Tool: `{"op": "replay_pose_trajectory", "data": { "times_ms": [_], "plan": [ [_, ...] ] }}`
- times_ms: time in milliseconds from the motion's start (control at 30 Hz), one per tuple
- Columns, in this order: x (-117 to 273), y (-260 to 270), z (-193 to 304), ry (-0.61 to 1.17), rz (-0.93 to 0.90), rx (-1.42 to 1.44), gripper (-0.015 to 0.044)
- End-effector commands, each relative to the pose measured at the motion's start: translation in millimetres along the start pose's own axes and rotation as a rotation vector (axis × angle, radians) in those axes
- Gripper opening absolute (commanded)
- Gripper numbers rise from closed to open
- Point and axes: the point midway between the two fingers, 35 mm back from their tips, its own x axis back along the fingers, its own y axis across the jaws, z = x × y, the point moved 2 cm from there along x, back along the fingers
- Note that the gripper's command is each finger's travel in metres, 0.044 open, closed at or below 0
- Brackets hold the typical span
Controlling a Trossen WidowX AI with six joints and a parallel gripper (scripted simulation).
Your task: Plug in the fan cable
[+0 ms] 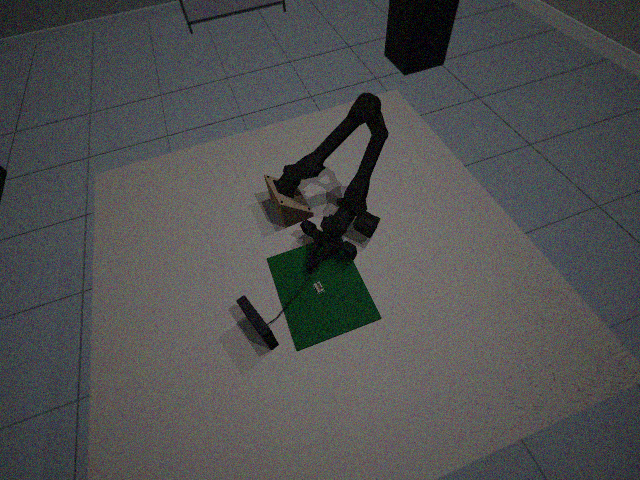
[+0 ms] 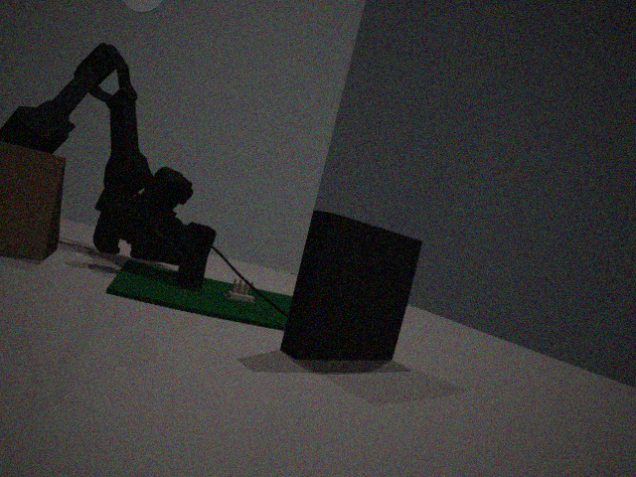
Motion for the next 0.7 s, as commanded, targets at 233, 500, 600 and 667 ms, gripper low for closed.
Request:
{"op": "replay_pose_trajectory", "data": {
  "times_ms": [233, 500, 600, 667],
  "plan": [
    [0.0, 0.0, 0.0, 0.000, 0.000, 0.000, 0.0140],
    [0.0, 0.0, 0.0, 0.000, 0.000, 0.000, 0.0140],
    [0.0, 0.0, 0.0, 0.000, 0.000, 0.000, 0.0140],
    [0.0, 0.0, 0.0, 0.000, 0.000, 0.000, 0.0140]
  ]
}}
